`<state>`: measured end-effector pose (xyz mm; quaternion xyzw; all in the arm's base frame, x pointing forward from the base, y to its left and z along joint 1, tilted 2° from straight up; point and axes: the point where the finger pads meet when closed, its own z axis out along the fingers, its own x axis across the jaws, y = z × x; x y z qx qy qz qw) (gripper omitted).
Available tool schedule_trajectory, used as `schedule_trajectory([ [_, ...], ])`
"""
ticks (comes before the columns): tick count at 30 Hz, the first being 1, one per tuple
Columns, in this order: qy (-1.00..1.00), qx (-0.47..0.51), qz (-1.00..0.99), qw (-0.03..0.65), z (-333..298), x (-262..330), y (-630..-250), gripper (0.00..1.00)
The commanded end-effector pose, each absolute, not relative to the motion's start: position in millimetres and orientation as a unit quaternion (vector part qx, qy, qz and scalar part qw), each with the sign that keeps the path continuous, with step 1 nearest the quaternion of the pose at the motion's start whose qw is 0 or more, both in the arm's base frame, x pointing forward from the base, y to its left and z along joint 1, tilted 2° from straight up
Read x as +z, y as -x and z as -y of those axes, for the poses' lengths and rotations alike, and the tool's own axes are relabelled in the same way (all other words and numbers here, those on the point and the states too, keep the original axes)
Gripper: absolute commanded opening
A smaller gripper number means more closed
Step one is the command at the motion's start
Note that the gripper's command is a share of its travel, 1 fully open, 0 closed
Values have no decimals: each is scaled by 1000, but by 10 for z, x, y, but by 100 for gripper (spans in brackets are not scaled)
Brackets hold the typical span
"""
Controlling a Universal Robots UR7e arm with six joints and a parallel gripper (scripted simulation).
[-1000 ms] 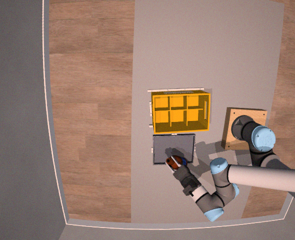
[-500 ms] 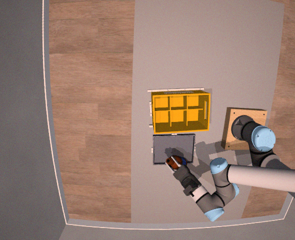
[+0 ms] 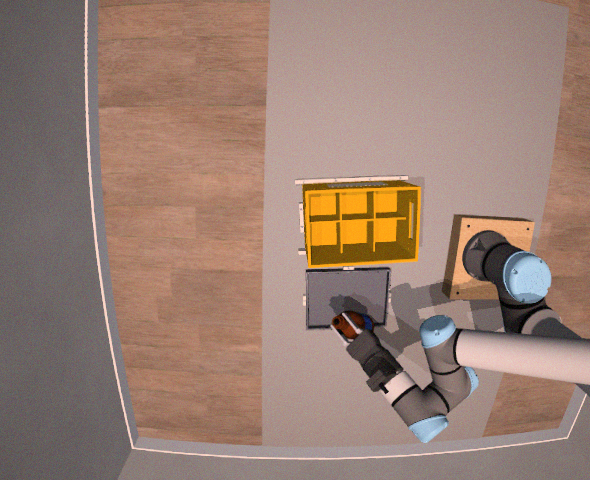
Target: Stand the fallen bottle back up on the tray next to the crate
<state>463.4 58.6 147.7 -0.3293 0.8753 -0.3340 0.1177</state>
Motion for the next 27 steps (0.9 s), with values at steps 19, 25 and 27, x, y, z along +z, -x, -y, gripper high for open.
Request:
schedule_trajectory([
  [19,330,-339,-873,118,-591,1457,-4622,0],
  [25,329,-348,-869,121,-590,1453,-4628,0],
  [27,329,-351,-868,122,-590,1452,-4629,0],
])
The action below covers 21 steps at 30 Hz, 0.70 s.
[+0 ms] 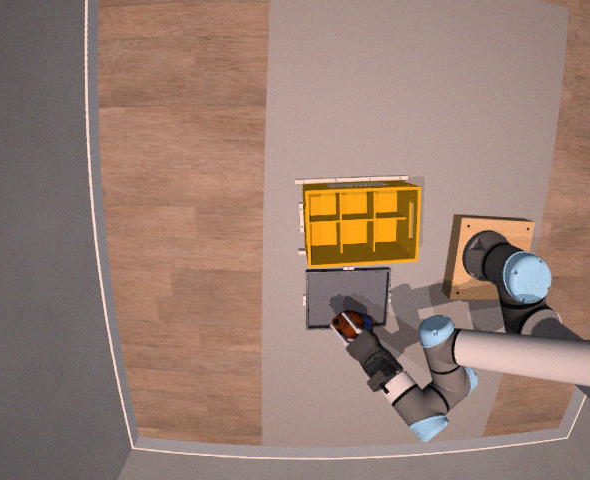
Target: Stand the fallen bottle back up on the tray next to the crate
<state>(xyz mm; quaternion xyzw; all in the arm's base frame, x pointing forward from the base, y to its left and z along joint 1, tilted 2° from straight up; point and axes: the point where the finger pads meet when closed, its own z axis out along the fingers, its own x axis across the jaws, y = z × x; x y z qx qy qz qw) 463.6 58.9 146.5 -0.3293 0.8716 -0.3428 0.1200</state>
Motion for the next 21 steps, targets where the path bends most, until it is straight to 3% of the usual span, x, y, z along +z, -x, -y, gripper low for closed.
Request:
schedule_trajectory([
  [1,329,-353,-867,123,-590,1451,-4630,0],
  [21,321,-402,-846,142,-595,1452,-4619,0],
])
